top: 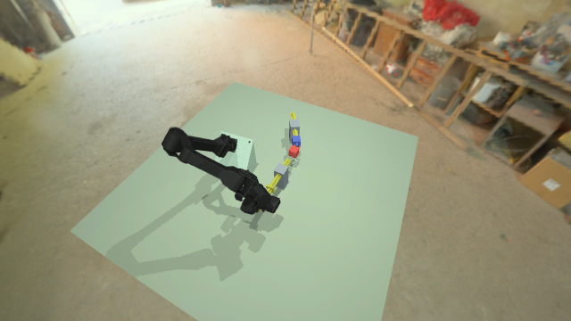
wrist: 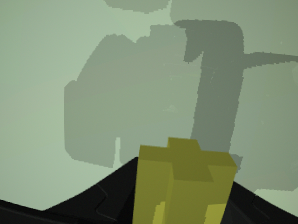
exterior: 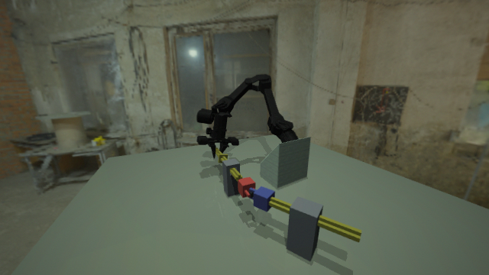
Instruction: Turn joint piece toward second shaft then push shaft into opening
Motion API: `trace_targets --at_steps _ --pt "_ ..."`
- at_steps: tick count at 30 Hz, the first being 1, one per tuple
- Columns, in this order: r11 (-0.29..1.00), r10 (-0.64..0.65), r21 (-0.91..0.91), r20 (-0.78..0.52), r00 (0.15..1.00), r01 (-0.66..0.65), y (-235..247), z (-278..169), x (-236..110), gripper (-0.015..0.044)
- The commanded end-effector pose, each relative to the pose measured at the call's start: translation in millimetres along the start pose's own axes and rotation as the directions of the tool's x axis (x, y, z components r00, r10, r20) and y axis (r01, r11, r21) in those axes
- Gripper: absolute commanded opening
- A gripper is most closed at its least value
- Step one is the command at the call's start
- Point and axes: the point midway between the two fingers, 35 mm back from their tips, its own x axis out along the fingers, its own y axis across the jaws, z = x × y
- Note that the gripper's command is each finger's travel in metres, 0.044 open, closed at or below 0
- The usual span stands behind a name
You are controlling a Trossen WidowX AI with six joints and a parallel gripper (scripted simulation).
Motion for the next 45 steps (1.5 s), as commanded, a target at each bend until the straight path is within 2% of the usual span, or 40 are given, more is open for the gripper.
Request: trace_targets --at_steps 1,12,40,45 --pt "1.0 0.0 0.0 0.0 1.0 0.0 0.0 0.0 0.0 0.0067" --pt "1.0 -0.002 0.0 0.0 1.0 0.002 -0.1 -0.1 0.1 0.0067" --pt "0.987 -0.164 -0.004 -0.004 0.987 0.164 -1.0 -0.5 1.7 0.0067" --pt "0.991 -0.136 -0.002 -0.002 0.991 0.136 -0.3 0.3 0.4 0.0034"
